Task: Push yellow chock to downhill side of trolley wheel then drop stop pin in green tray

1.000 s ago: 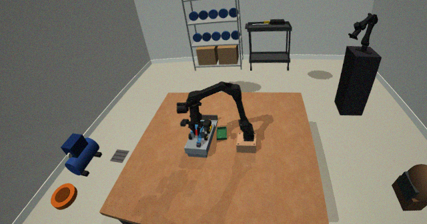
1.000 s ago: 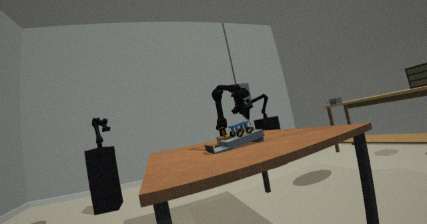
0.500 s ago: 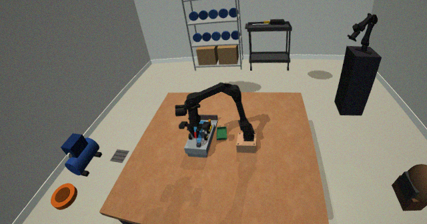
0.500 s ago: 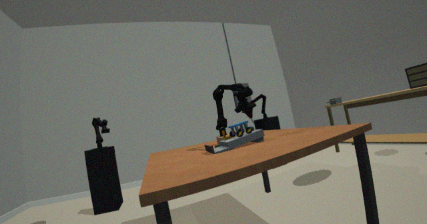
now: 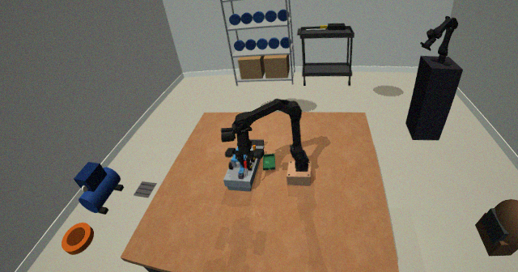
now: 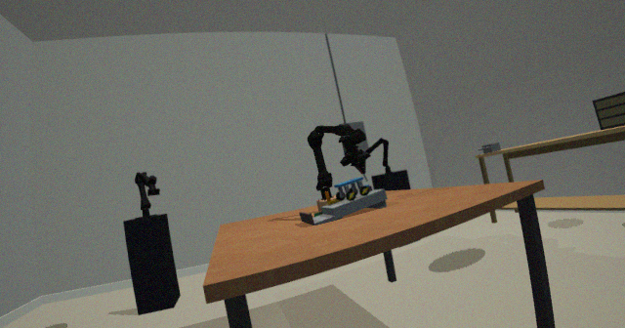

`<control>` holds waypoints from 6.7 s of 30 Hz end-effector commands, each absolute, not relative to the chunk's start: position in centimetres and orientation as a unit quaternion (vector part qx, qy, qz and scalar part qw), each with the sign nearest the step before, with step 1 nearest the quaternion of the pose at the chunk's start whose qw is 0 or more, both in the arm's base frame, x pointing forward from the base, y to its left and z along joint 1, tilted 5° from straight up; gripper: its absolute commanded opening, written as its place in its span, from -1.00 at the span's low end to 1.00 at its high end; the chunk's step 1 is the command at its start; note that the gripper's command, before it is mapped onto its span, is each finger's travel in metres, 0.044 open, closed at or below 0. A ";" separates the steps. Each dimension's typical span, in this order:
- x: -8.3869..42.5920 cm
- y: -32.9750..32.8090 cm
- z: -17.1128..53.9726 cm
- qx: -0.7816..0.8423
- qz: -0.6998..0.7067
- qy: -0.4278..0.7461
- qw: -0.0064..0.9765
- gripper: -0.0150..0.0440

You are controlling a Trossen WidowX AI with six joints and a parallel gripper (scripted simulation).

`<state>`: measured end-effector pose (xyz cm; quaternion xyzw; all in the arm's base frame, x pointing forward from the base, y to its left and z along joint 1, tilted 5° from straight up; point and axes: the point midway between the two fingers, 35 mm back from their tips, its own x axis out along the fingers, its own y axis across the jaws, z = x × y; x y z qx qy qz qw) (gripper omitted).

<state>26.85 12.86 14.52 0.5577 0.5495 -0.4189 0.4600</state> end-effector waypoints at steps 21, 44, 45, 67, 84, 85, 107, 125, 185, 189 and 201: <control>23.2 9.9 13.8 0.557 -0.422 0.548 0.460 -0.49; 23.7 1.1 13.0 0.555 -0.424 0.545 0.463 -0.49; 23.8 0.7 13.0 0.555 -0.424 0.545 0.463 -0.49; 23.6 -8.0 12.1 0.553 -0.427 0.543 0.466 -0.49; 23.4 -9.0 12.0 0.598 -0.501 0.471 0.412 -0.49; 23.4 -8.9 12.0 0.603 -0.509 0.461 0.405 -0.49; 23.4 -8.4 12.0 0.686 -0.649 0.230 0.236 -0.49; 23.5 -8.1 12.1 0.719 -0.687 0.031 0.098 -0.49; 20.7 -7.1 3.1 0.712 -0.695 0.094 0.038 0.15; 20.8 -7.4 3.0 0.712 -0.695 0.094 0.038 0.15; 20.9 -8.2 2.8 0.712 -0.695 0.093 0.038 0.15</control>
